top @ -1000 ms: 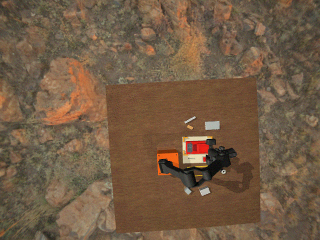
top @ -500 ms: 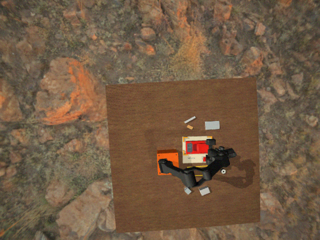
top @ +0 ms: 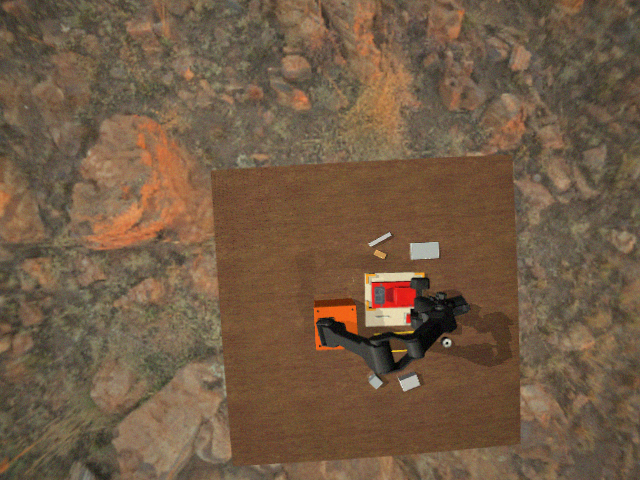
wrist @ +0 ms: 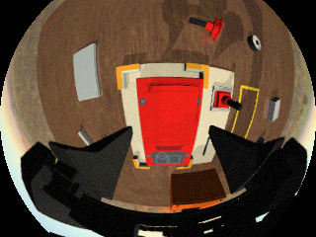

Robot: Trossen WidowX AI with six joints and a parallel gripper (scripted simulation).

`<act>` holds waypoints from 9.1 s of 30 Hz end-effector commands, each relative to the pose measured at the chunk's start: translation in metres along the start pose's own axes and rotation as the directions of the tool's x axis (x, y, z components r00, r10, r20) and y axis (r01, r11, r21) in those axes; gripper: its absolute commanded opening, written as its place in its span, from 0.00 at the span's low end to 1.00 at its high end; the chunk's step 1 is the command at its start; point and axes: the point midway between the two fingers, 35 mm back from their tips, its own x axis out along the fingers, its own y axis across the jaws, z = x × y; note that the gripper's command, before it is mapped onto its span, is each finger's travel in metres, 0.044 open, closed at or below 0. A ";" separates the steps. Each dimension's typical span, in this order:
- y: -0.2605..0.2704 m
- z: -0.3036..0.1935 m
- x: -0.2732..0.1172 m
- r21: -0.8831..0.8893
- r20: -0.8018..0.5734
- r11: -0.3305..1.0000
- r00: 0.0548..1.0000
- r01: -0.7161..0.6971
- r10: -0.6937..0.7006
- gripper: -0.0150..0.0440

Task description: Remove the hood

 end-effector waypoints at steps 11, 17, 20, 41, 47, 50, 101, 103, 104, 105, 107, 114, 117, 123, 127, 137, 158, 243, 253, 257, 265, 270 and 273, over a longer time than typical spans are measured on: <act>-0.002 -0.001 0.013 -0.006 0.000 1.000 1.000 0.005 -0.005 1.00; -0.002 -0.002 0.019 -0.006 0.000 1.000 1.000 0.005 -0.005 1.00; -0.002 -0.002 0.021 -0.006 0.000 1.000 1.000 0.005 -0.005 1.00; -0.003 -0.003 0.033 -0.006 0.000 1.000 1.000 0.005 -0.005 1.00; -0.003 -0.003 0.036 -0.006 0.000 1.000 1.000 0.005 -0.005 1.00; -0.003 -0.003 0.038 -0.006 0.000 1.000 1.000 0.005 -0.005 1.00; -0.002 -0.003 0.034 -0.007 -0.003 1.000 1.000 0.001 -0.001 0.25; -0.002 -0.003 0.033 -0.007 -0.003 1.000 1.000 0.001 -0.001 0.25; -0.002 -0.003 0.032 -0.007 -0.003 1.000 1.000 0.001 -0.001 0.25; -0.002 -0.003 0.031 -0.007 -0.003 1.000 1.000 0.001 -0.001 0.25; -0.002 -0.003 0.030 -0.007 -0.003 1.000 1.000 0.001 -0.001 0.25; -0.002 -0.003 0.025 -0.007 -0.003 1.000 1.000 0.001 -0.001 0.25; -0.002 -0.003 0.023 -0.007 -0.003 1.000 1.000 0.001 -0.001 0.25; -0.002 -0.003 0.019 -0.007 -0.003 1.000 1.000 0.001 -0.001 0.25; -0.002 -0.003 0.014 -0.007 -0.003 1.000 1.000 0.001 -0.001 0.25; -0.002 -0.003 -0.028 -0.007 -0.003 1.000 1.000 0.001 -0.001 0.25; -0.111 -0.001 -0.025 -0.003 -0.004 1.000 1.000 0.016 -0.016 0.25; -0.221 -0.033 0.026 -0.006 -0.006 1.000 1.000 0.023 -0.023 0.25; -0.221 -0.034 0.035 -0.006 -0.006 1.000 1.000 0.023 -0.023 0.25; -0.221 -0.034 0.039 -0.006 -0.006 1.000 1.000 0.023 -0.023 0.25; -0.220 -0.035 0.046 -0.006 -0.006 1.000 1.000 0.022 -0.022 0.25; -0.220 -0.035 0.047 -0.006 -0.006 1.000 1.000 0.022 -0.022 0.25; -0.220 -0.035 0.049 -0.006 -0.006 1.000 1.000 0.022 -0.022 0.25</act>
